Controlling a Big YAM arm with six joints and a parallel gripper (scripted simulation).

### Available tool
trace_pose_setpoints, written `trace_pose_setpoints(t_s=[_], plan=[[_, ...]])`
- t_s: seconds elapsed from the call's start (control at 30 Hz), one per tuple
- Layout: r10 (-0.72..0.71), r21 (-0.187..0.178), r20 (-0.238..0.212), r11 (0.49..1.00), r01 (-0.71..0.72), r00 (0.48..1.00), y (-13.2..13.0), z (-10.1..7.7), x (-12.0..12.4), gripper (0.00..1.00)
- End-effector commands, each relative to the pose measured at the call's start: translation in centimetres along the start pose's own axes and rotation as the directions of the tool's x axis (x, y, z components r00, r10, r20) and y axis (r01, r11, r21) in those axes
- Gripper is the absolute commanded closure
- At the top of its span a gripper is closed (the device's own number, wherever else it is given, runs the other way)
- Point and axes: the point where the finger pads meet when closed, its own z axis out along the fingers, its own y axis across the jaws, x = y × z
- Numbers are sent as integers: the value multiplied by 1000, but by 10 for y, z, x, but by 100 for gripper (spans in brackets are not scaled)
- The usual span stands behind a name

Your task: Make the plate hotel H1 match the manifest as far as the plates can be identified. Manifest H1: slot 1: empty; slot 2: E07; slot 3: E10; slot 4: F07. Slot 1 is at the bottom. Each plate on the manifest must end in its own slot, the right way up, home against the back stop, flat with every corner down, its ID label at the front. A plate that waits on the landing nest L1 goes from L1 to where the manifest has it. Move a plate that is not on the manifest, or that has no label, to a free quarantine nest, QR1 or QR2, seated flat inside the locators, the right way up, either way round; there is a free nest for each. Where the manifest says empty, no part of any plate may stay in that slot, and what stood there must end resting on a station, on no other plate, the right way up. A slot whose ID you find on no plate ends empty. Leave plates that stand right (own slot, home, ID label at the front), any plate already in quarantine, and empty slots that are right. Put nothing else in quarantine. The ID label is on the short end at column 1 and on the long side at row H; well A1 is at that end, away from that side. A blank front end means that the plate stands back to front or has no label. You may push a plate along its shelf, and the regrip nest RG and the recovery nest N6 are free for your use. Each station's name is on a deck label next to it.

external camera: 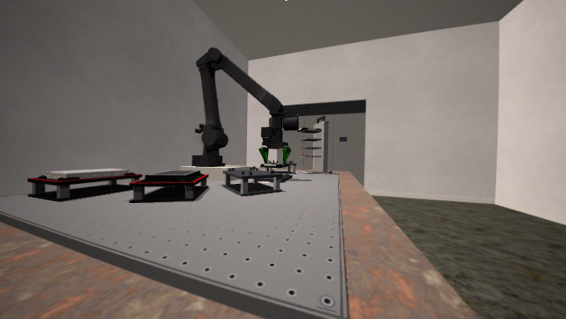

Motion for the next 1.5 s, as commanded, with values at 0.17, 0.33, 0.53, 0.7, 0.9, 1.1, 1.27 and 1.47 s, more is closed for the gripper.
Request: trace_pose_setpoints(t_s=[0.17, 0.33, 0.53, 0.7, 0.9, 1.1, 1.27, 1.47], plan=[[-2, -9, 0, 1000, 2, 1000, 5, 7, 5, 14], [-2, -3, 0, 1000, 2, 1000, 2, 12, 5, 14], [-2, -3, 0, 1000, 2, 1000, 2, 15, 5, 14], [-3, -8, 0, 1000, 3, 1000, 4, 17, 5, 14], [-2, -8, 0, 1000, 2, 1000, 4, 21, 5, 14], [-2, -3, 0, 1000, 2, 1000, 2, 25, 5, 14], [-2, -3, 0, 1000, 2, 1000, 2, 28, 5, 14], [-3, -10, 0, 1000, 3, 1000, 5, 30, 5, 14]])
